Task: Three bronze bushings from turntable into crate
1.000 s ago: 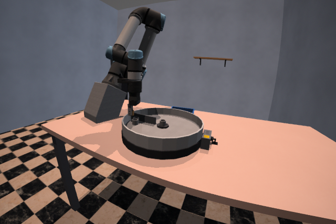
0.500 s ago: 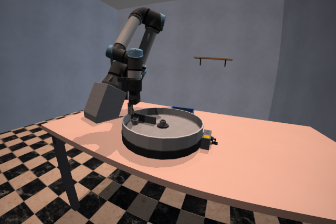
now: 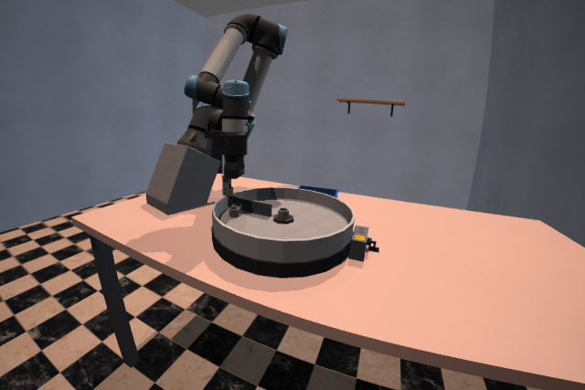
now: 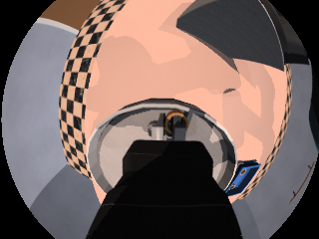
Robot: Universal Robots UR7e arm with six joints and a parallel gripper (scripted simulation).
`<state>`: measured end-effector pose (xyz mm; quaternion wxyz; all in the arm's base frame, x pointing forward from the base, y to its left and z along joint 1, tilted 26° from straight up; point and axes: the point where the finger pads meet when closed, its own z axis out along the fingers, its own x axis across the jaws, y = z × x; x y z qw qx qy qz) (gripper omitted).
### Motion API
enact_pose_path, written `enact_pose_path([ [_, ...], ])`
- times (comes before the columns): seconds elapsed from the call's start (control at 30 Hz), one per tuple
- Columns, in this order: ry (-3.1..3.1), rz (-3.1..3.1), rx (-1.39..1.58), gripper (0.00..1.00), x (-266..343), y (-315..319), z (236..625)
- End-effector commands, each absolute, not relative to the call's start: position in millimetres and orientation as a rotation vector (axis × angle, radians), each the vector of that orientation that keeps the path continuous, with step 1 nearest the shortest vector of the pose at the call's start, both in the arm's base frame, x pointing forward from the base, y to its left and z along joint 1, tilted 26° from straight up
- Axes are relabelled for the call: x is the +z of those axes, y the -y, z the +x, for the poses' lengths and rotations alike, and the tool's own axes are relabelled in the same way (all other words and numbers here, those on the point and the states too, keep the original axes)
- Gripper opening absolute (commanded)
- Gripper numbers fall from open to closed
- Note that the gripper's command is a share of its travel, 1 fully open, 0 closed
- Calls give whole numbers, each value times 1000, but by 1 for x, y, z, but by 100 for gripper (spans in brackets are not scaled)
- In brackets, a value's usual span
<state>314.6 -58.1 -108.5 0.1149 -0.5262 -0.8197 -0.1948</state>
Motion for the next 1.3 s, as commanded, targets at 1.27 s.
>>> enact_pose_path([
  [1.27, 2403, -1542, -571, 0, -47, 27, 331],
])
